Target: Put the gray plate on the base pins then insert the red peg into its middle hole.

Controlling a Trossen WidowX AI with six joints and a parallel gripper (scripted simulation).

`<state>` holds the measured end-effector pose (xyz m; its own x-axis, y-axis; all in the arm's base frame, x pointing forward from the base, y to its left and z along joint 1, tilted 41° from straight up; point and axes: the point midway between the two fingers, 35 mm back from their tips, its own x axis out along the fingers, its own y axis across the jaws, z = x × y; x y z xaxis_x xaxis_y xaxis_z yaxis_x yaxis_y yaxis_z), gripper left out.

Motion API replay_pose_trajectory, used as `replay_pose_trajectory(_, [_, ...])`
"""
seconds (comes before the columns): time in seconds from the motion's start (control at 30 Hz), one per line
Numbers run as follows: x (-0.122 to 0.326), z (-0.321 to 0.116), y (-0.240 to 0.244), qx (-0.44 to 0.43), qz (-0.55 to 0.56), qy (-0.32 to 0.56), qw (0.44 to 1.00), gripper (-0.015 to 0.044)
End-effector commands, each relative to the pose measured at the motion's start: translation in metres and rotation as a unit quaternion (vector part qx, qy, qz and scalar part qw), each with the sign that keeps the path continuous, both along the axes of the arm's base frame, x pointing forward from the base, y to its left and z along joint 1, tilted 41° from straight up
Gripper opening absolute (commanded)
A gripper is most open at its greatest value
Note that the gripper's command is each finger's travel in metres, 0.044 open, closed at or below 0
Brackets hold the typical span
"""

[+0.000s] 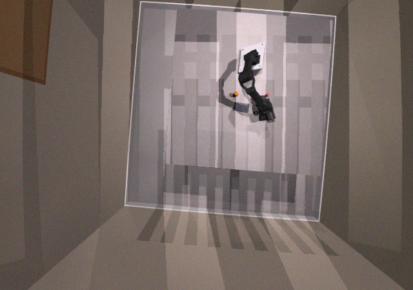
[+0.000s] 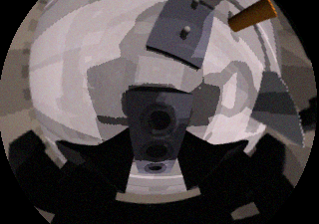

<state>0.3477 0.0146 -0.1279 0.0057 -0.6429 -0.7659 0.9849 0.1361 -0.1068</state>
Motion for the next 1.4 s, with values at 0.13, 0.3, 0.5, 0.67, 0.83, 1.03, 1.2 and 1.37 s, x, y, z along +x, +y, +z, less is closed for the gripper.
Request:
replay_pose_trajectory(0.13, [-0.001, -0.001, -0.001, -0.002, 0.002, 0.003, 1.0, 0.0105])
replay_pose_trajectory(0.3, [0.0, 0.0, 0.0, -0.002, 0.002, 0.004, 1.0, 0.0])
replay_pose_trajectory(0.5, [0.003, 0.009, 0.007, -0.001, 0.002, 0.004, 1.0, 0.0])
replay_pose_trajectory(0.67, [0.006, 0.02, 0.017, 0.0, 0.002, 0.004, 1.0, 0.0])
replay_pose_trajectory(0.83, [0.009, 0.031, 0.027, 0.001, 0.002, 0.004, 1.0, 0.0])
replay_pose_trajectory(1.03, [0.011, 0.045, 0.039, 0.001, 0.002, 0.004, 1.0, 0.0])
replay_pose_trajectory(1.2, [0.011, 0.057, 0.049, 0.002, 0.002, 0.004, 1.0, 0.0])
replay_pose_trajectory(1.37, [0.011, 0.069, 0.059, 0.002, 0.002, 0.004, 1.0, 0.0])
